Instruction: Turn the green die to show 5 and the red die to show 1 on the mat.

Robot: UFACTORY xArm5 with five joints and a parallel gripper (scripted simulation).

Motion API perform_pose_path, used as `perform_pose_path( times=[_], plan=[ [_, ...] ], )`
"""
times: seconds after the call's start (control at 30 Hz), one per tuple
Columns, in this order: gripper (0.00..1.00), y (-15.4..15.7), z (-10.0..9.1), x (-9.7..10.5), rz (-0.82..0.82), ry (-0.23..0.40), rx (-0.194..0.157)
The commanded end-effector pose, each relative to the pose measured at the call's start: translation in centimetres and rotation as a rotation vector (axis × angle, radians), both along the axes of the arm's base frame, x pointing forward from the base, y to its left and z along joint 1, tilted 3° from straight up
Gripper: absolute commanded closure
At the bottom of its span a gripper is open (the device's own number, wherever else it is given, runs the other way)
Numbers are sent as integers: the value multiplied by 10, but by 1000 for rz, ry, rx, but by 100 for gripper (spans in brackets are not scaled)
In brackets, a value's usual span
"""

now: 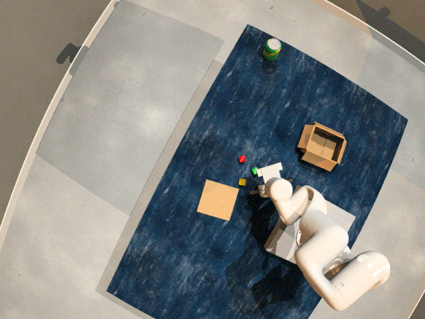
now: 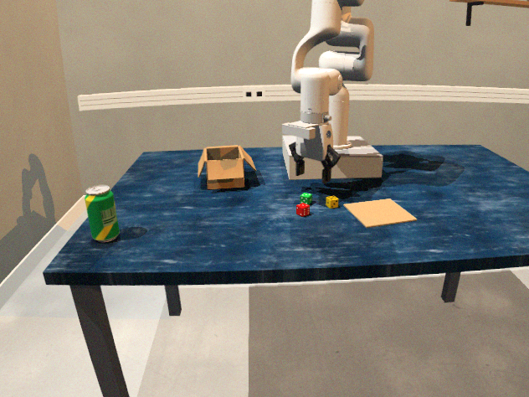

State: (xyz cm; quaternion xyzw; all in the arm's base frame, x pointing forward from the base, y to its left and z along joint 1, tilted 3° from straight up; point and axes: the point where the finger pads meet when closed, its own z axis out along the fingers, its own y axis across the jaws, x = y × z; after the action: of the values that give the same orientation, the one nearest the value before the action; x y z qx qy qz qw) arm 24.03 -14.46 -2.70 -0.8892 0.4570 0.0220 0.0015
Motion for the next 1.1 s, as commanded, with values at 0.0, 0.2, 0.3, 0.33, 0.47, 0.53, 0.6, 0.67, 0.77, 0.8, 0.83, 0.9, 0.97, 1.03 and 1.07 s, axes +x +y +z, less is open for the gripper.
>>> perform_pose_path(
  times=[0.0,0.2,0.3,0.33,0.47,0.53,0.6,0.67,0.77,0.8,0.83,0.9,0.97,1.03,1.07],
  plan=[
    [0,-1,1,1,0,-2,-1],
    [0,-1,1,1,0,-2,-1],
    [0,-1,1,1,0,-2,-1],
    [0,-1,1,1,0,-2,-1],
    [0,3,1,3,0,-2,-2],
    [0,8,1,7,0,-2,-3],
    [0,16,1,11,0,-1,-4],
    [0,25,1,16,0,0,-5],
    [0,38,1,25,0,0,-7],
    [0,43,1,28,0,0,-8],
    [0,47,1,30,0,1,-9],
    [0,47,1,30,0,1,-9],
    [0,53,1,34,0,1,-10],
    [0,58,1,37,0,1,-11],
    [0,59,1,37,0,1,-11]
  ],
)
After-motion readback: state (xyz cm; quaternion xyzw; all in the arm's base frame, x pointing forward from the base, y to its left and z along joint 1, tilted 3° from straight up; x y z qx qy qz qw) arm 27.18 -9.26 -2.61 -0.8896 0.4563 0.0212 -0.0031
